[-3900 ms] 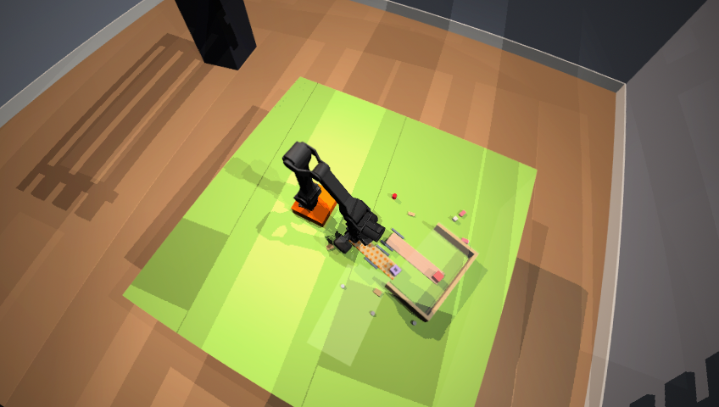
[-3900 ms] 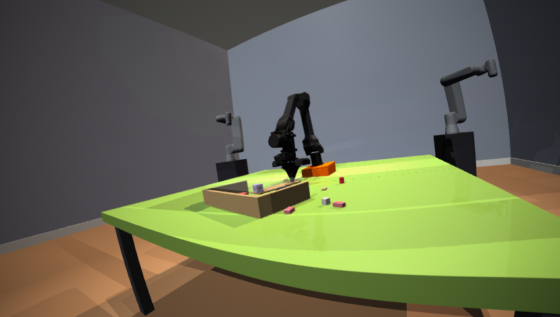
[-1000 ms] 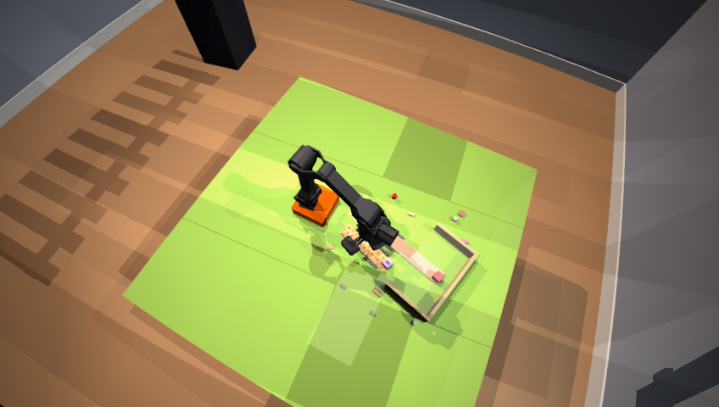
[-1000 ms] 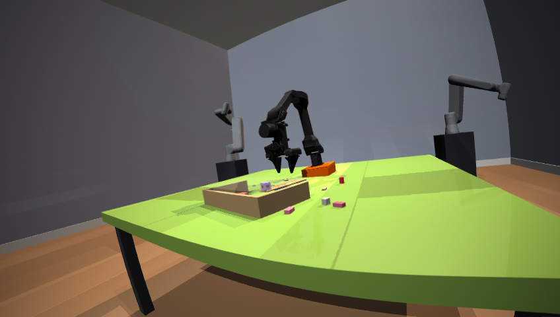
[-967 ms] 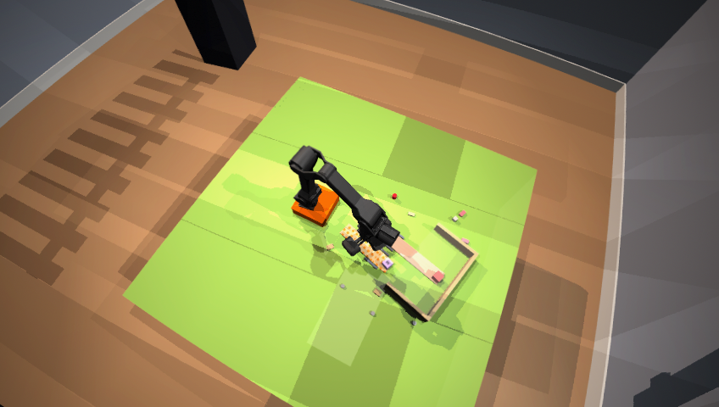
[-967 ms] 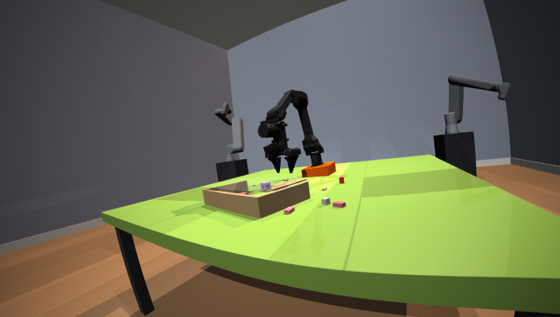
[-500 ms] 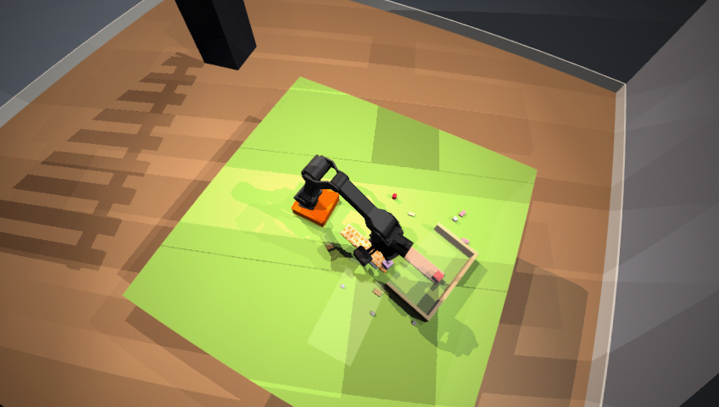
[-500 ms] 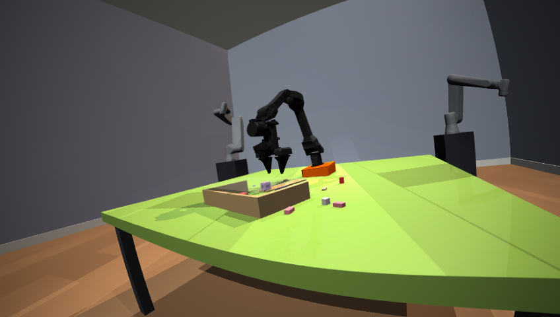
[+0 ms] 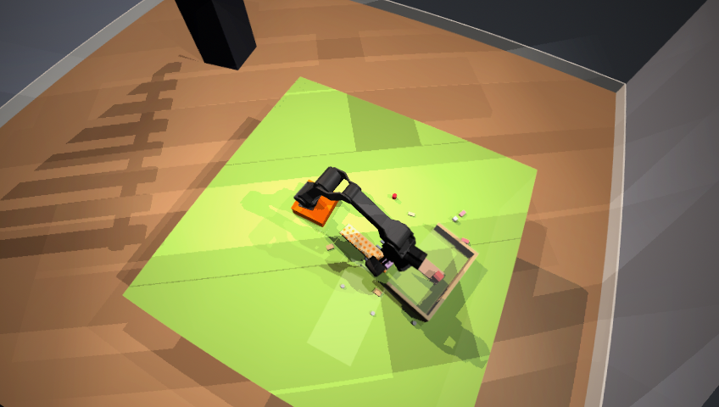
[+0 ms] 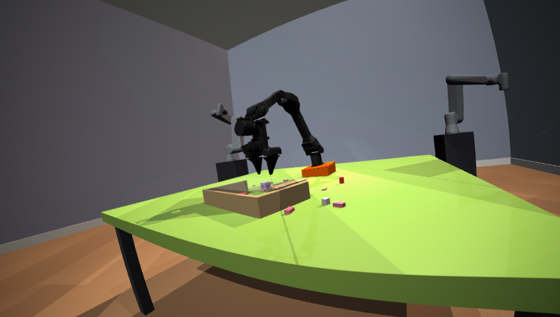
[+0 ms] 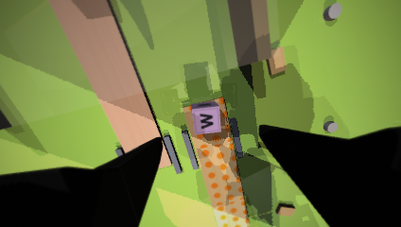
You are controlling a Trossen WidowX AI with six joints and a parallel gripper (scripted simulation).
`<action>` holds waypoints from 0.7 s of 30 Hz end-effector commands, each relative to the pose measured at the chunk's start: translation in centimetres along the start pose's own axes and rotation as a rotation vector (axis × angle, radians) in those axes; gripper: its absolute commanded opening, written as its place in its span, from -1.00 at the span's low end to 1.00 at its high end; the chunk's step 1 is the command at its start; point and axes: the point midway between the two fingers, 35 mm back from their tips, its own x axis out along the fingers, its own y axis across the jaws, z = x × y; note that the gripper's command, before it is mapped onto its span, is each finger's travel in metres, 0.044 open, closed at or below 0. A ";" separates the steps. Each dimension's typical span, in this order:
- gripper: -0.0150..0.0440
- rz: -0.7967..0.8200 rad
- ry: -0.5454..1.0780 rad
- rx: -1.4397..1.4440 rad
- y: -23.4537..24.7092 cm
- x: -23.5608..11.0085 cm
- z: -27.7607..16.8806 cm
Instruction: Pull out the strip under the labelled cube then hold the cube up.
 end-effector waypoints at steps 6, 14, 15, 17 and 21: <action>0.36 0.001 0.007 -0.003 0.1 1.1 0.4; 0.36 0.001 0.007 -0.003 0.1 2.4 0.4; 0.36 0.001 0.007 -0.003 0.1 2.6 0.4; 0.36 0.001 0.007 -0.003 0.1 2.9 0.4; 0.36 0.001 0.007 -0.003 0.1 3.5 0.4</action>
